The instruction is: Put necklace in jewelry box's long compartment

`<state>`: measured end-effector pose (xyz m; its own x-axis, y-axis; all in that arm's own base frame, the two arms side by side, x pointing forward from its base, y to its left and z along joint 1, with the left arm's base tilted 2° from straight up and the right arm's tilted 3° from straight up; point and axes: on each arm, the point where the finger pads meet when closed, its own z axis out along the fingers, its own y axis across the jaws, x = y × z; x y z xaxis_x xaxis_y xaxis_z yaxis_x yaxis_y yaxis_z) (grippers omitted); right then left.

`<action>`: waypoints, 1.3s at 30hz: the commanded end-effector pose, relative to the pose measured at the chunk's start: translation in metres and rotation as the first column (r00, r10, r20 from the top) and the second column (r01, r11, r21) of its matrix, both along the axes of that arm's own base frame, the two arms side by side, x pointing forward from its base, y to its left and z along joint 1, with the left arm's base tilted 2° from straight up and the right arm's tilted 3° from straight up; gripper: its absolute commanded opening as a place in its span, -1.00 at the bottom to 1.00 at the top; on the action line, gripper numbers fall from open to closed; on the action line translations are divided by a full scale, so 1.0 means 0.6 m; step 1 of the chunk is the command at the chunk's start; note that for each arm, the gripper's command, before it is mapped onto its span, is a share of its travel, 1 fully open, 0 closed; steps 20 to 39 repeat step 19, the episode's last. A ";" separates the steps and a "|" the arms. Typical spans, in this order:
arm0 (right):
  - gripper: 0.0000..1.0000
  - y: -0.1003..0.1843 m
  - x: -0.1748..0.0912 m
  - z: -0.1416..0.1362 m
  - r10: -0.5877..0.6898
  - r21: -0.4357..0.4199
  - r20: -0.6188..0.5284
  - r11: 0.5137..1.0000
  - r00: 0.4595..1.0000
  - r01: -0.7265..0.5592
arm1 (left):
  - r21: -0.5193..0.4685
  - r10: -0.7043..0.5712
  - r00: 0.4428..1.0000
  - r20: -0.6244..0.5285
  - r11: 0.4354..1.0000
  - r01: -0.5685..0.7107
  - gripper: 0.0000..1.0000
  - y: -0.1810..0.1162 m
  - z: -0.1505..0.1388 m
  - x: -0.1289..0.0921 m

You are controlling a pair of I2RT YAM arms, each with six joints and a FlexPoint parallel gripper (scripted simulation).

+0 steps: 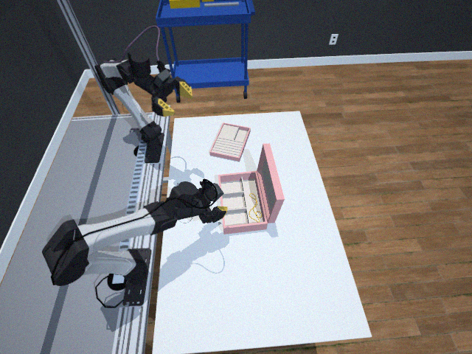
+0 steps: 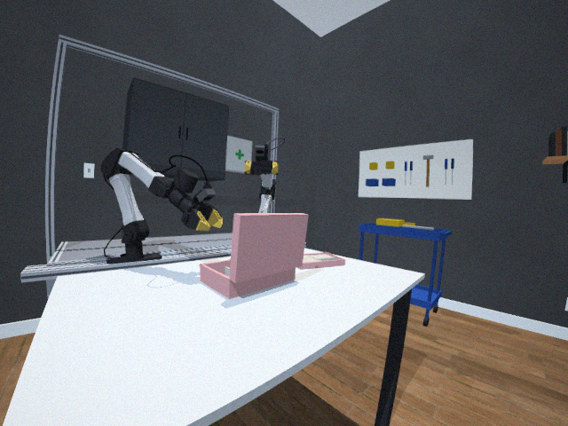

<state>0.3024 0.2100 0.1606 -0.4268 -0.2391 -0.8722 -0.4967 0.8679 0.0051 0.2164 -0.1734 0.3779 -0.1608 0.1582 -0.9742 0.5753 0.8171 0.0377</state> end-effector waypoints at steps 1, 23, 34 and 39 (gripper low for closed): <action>0.31 0.009 -0.001 0.023 0.086 -0.046 0.034 0.995 0.996 -0.085 | -0.035 0.018 0.999 0.027 0.999 -0.017 1.00 0.008 0.029 0.000; 0.31 0.011 0.001 0.023 0.079 -0.041 0.034 0.996 0.996 -0.078 | -0.035 0.018 0.999 0.027 0.999 -0.017 1.00 0.008 0.029 0.000; 0.31 0.011 0.001 0.023 0.079 -0.041 0.034 0.996 0.996 -0.078 | -0.035 0.018 0.999 0.027 0.999 -0.017 1.00 0.008 0.029 0.000; 0.31 0.011 0.001 0.023 0.079 -0.041 0.034 0.996 0.996 -0.078 | -0.035 0.018 0.999 0.027 0.999 -0.017 1.00 0.008 0.029 0.000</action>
